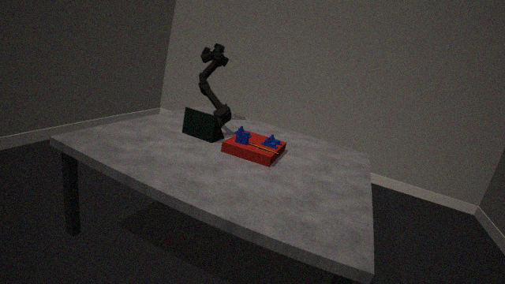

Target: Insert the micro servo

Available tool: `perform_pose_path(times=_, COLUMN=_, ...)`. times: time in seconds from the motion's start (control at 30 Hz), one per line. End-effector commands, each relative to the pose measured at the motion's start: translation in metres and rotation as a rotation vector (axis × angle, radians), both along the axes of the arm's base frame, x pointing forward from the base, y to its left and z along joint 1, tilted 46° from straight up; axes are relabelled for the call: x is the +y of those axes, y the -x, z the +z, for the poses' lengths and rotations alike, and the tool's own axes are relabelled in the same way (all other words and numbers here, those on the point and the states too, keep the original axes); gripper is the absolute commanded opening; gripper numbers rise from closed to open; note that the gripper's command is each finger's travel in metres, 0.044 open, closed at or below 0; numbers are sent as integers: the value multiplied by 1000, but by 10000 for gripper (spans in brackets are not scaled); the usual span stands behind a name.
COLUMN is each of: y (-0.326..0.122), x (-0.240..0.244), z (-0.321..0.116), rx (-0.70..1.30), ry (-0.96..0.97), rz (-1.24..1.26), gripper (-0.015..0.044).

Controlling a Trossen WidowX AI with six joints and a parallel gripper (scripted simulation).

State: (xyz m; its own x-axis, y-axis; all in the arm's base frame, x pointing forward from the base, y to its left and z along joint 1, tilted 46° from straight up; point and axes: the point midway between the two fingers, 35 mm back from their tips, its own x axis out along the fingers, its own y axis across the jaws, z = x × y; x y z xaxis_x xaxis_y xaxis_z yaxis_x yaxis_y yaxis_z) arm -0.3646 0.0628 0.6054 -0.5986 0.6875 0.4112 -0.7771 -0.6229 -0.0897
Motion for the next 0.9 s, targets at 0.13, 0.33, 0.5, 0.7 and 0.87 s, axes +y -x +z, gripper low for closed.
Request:
perform_pose_path(times=0.13, y=-38, x=3, z=27, rx=82, ry=-60, rz=-16, gripper=0)
perform_pose_path(times=0.33, y=-69, x=4, z=47, rx=160, ry=-98, rz=-26, gripper=0)
perform_pose_path(times=0.5, y=-94, x=13, z=60, rx=201, ry=-150, rz=-76, gripper=0)
perform_pose_path(times=0.7, y=-141, x=21, z=80, rx=289, ry=-196, rz=-131, gripper=0)
perform_pose_path(times=0.87, y=-173, x=21, z=90, rx=376, ry=-212, rz=-137, gripper=0)
